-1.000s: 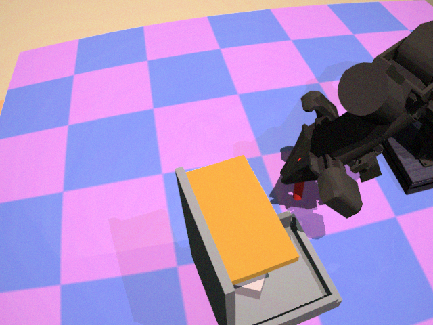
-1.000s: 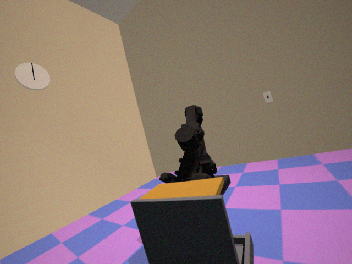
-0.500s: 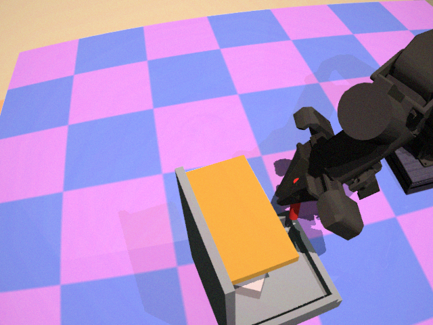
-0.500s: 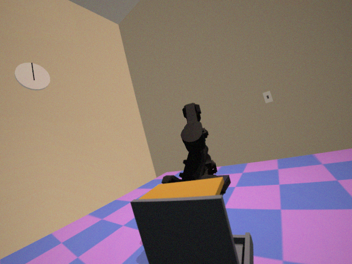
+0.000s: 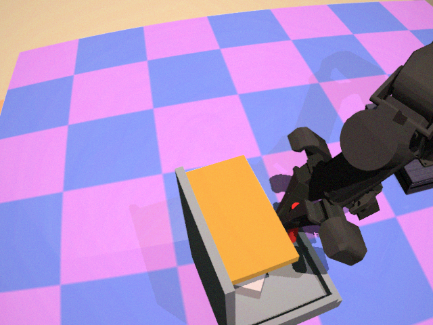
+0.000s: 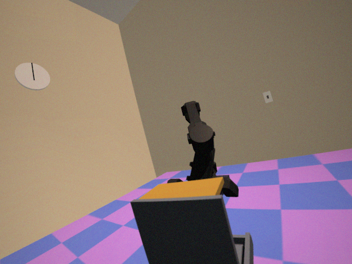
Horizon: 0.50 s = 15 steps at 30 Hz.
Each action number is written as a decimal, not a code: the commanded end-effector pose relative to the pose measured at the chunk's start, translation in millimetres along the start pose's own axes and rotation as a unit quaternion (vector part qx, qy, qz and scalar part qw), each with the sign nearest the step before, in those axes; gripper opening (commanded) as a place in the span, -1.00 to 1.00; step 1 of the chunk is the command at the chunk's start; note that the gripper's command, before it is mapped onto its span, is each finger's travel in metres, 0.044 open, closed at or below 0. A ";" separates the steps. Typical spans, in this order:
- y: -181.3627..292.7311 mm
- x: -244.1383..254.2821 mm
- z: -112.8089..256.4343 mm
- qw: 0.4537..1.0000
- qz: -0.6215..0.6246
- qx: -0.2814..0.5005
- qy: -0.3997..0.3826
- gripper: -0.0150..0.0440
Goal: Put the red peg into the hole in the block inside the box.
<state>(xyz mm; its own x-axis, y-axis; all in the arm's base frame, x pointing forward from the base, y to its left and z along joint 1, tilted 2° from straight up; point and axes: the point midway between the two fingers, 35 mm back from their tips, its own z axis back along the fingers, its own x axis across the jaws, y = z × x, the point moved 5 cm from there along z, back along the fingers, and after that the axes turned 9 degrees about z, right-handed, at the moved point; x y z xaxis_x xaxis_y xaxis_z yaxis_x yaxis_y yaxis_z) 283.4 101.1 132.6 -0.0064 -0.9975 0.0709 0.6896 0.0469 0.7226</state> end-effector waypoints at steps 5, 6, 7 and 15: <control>5.9 -14.5 -4.1 1.000 0.006 0.007 0.010 -0.49; 6.9 -14.8 -5.0 1.000 0.006 0.007 0.010 -0.49; 8.4 -15.2 -6.4 1.000 0.006 0.007 0.010 -0.49; 19.6 -17.9 -16.9 1.000 0.007 0.008 0.011 -0.49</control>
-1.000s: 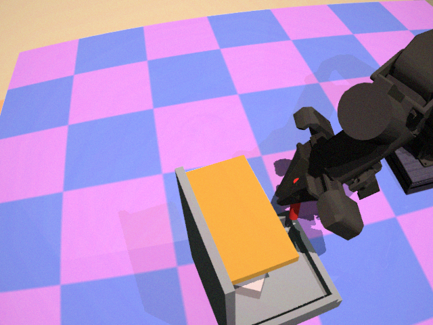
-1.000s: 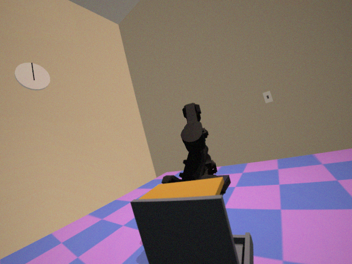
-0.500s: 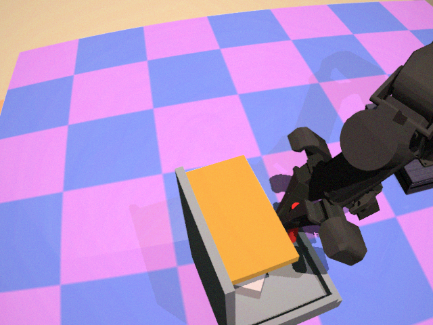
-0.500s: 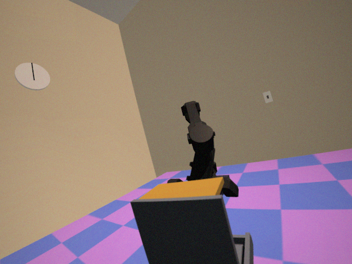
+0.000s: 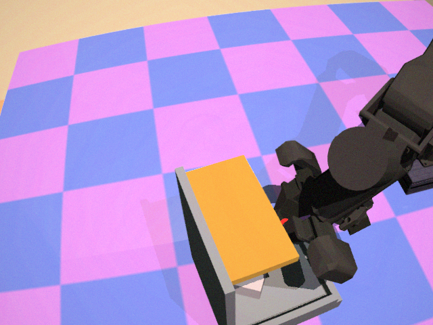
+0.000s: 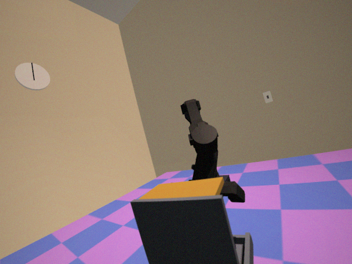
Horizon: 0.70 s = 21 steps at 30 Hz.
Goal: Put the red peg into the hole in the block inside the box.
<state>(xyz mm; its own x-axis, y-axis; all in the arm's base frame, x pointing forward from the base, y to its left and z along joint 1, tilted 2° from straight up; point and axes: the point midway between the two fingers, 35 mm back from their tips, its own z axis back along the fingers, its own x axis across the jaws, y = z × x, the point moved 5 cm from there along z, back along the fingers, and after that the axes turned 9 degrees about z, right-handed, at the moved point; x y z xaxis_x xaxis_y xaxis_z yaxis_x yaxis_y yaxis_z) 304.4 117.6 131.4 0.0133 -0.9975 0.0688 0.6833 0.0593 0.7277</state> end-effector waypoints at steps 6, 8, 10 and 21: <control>15.9 -2.5 -11.7 1.000 0.001 0.004 0.003 -0.49; 16.6 -2.5 -12.4 1.000 0.001 0.004 0.003 -0.49; 16.5 -2.0 -12.4 1.000 0.001 0.004 0.003 -0.49; 20.2 -0.1 -16.2 1.000 0.001 0.004 0.003 -0.49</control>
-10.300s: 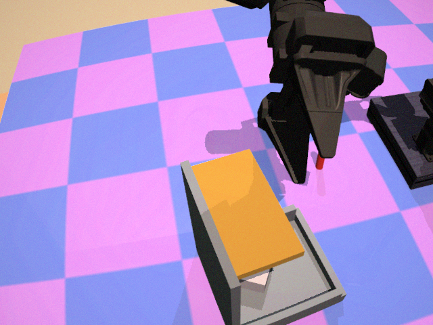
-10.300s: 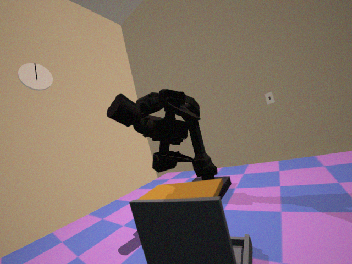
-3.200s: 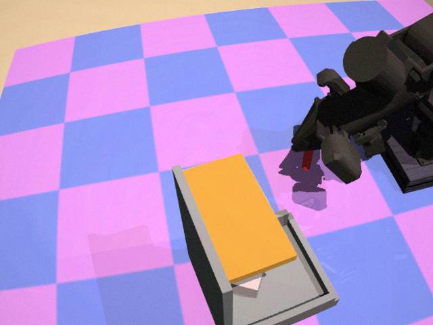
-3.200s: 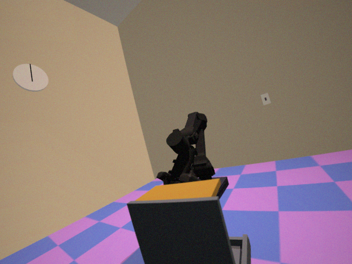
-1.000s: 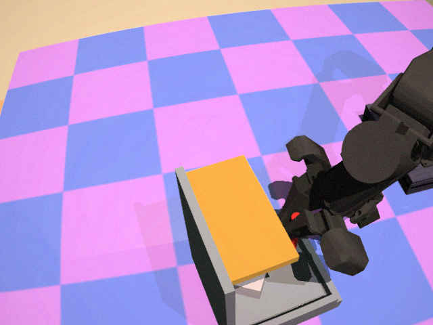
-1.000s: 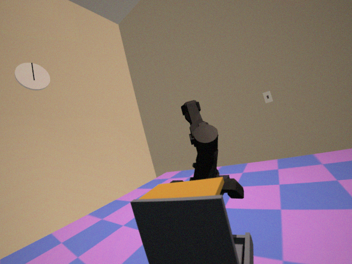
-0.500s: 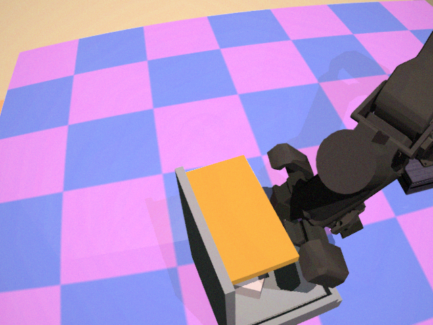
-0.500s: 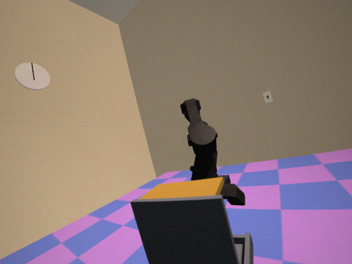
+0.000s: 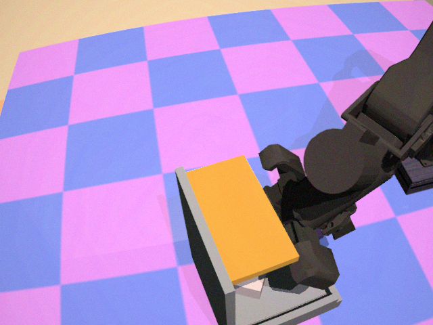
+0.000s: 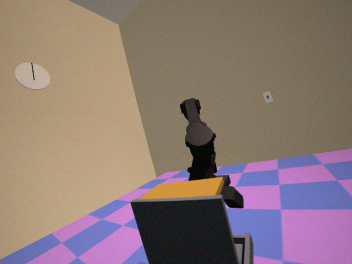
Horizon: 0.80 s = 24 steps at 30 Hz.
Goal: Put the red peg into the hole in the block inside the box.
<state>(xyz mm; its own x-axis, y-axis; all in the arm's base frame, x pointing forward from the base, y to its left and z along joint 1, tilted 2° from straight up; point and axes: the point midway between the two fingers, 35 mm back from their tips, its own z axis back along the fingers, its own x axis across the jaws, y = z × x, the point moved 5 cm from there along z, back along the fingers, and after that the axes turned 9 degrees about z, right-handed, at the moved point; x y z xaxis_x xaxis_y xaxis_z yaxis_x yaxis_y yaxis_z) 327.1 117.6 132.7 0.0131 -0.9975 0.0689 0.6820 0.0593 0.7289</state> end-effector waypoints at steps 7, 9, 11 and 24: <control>6.0 0.3 -2.8 1.000 0.001 0.003 0.003 -0.49; 6.6 0.4 -3.4 1.000 0.001 0.004 0.003 -0.49; 7.3 0.6 -4.0 1.000 0.001 0.004 0.003 -0.49; 11.2 0.8 -7.7 1.000 0.001 0.004 0.003 -0.49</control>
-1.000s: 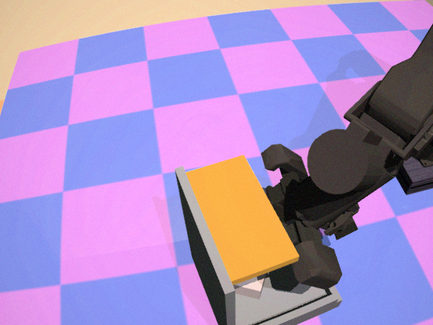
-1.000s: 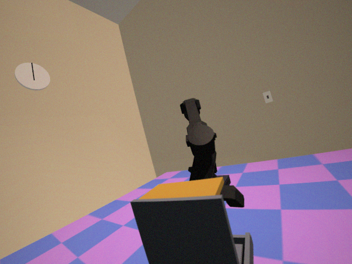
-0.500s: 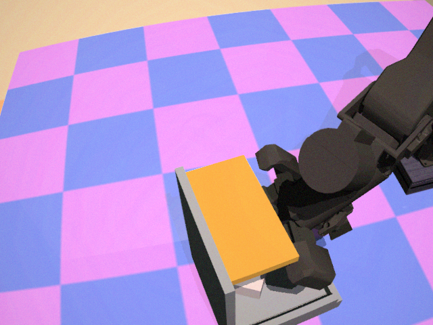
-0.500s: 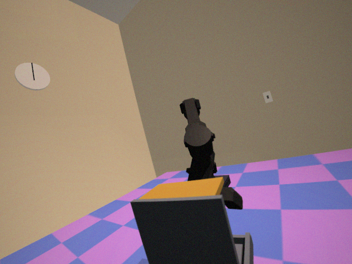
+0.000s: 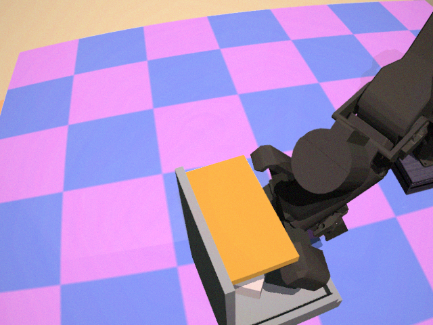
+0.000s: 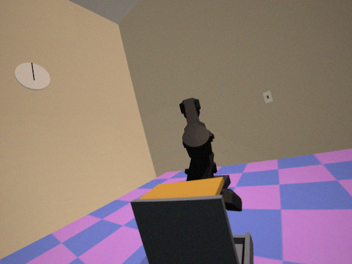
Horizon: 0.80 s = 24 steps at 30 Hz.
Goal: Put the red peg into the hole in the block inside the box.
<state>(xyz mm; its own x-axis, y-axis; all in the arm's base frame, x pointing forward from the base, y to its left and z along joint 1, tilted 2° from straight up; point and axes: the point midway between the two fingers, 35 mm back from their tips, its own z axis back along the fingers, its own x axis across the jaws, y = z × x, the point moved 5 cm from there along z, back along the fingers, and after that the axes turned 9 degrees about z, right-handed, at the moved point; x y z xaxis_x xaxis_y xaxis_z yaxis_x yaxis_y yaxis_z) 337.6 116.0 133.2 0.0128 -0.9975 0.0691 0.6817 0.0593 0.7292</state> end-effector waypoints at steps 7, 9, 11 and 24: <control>5.7 -1.2 -2.1 1.000 0.001 0.004 0.003 -0.49; 6.3 -1.3 -2.6 1.000 0.001 0.004 0.003 -0.49; 6.8 -1.5 -3.1 1.000 0.001 0.004 0.003 -0.49; 10.3 -2.9 -6.1 1.000 0.001 0.004 0.003 -0.49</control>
<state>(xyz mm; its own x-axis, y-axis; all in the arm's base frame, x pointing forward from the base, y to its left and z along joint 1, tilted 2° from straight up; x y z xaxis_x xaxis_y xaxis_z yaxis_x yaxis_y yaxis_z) 346.5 117.8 133.9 0.0126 -0.9976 0.0687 0.6808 0.0589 0.7301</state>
